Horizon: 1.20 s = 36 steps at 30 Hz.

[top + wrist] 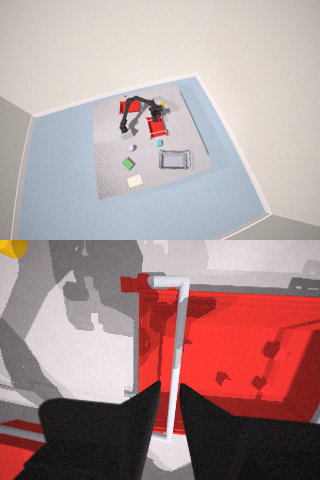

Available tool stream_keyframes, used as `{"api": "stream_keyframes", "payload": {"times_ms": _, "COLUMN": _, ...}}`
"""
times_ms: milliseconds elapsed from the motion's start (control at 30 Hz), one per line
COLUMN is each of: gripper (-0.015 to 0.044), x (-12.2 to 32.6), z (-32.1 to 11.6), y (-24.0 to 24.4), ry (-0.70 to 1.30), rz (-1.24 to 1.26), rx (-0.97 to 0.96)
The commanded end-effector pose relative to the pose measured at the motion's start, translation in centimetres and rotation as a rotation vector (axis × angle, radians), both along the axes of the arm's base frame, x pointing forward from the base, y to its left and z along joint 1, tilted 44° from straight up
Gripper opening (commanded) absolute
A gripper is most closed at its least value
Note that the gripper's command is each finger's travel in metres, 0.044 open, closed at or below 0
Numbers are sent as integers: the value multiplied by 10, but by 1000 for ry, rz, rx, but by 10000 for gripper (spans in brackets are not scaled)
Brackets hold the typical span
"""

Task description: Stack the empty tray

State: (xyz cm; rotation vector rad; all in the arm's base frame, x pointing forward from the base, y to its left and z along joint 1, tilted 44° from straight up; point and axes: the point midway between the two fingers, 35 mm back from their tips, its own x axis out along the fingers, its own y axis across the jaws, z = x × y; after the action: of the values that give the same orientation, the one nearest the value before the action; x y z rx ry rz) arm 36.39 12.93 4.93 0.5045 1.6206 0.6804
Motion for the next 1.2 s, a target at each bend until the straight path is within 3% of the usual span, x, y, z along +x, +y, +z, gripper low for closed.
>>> {"api": "stream_keyframes", "payload": {"times_ms": 0, "gripper": 87, "x": 0, "z": -1, "y": 0, "ry": 1, "rz": -1, "rx": 0}}
{"api": "stream_keyframes", "payload": {"times_ms": 433, "gripper": 87, "x": 0, "z": -1, "y": 0, "ry": 1, "rz": -1, "rx": 0}}
{"api": "stream_keyframes", "payload": {"times_ms": 567, "gripper": 0, "x": 0, "z": -1, "y": 0, "ry": 1, "rz": -1, "rx": 0}}
{"api": "stream_keyframes", "payload": {"times_ms": 1167, "gripper": 0, "x": 0, "z": 0, "y": 0, "ry": 0, "rz": 0, "rx": 0}}
